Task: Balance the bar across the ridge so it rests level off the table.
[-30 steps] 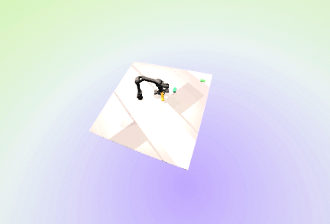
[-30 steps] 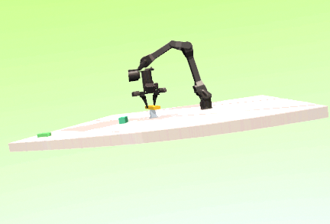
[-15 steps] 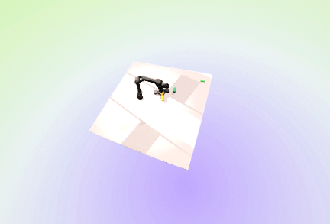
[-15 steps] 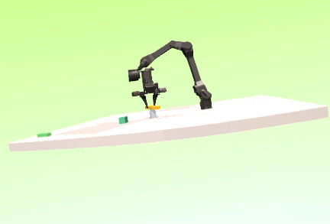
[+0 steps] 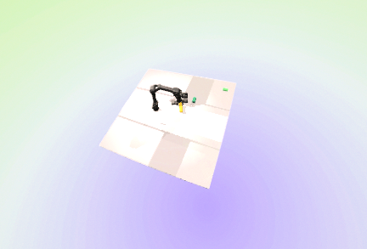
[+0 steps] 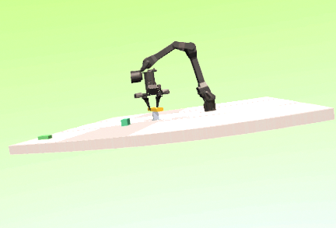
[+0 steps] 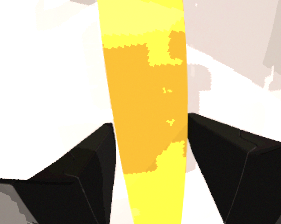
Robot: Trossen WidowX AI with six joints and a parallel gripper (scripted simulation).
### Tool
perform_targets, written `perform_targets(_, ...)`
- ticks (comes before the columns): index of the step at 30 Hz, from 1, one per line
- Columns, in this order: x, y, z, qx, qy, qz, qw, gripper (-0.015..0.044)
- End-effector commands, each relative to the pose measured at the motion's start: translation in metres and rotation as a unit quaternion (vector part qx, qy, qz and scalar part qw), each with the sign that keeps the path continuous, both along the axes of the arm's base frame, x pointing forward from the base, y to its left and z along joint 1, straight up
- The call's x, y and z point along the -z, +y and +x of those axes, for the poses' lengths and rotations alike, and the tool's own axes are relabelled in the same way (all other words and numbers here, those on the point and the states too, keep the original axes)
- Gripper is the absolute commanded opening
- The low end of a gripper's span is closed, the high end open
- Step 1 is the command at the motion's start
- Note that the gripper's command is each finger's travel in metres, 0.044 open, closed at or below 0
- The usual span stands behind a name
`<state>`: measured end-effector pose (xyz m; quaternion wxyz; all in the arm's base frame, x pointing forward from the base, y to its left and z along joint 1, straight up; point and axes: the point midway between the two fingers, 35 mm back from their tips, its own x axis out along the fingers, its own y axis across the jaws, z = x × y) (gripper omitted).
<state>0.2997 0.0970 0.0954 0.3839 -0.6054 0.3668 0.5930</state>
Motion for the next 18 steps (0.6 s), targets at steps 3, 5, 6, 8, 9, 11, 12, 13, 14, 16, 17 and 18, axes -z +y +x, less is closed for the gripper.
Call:
perform_targets(3,0.0001,0.0,-0.0001,0.0,0.0,0.0,1.0,0.0185)
perform_targets(5,0.0001,0.0,-0.0001,0.0,0.0,0.0,1.0,0.0185)
perform_targets(6,0.0001,0.0,-0.0001,0.0,0.0,0.0,1.0,0.0185)
perform_targets(8,0.0001,0.0,-0.0001,0.0,0.0,0.0,1.0,0.0211)
perform_targets(9,0.0001,0.0,-0.0001,0.0,0.0,0.0,1.0,0.0238)
perform_targets(11,0.0001,0.0,-0.0001,0.0,0.0,0.0,1.0,0.029)
perform_targets(12,0.0001,0.0,-0.0001,0.0,0.0,0.0,1.0,0.0316)
perform_targets(13,0.0001,0.0,-0.0001,0.0,0.0,0.0,1.0,0.0343)
perform_targets(14,0.0001,0.0,-0.0001,0.0,0.0,0.0,1.0,0.0369)
perform_targets(16,0.0001,0.0,-0.0001,0.0,0.0,0.0,1.0,0.0421)
perform_targets(17,0.0001,0.0,-0.0001,0.0,0.0,0.0,1.0,0.044)
perform_targets(18,0.0001,0.0,-0.0001,0.0,0.0,0.0,1.0,0.044)
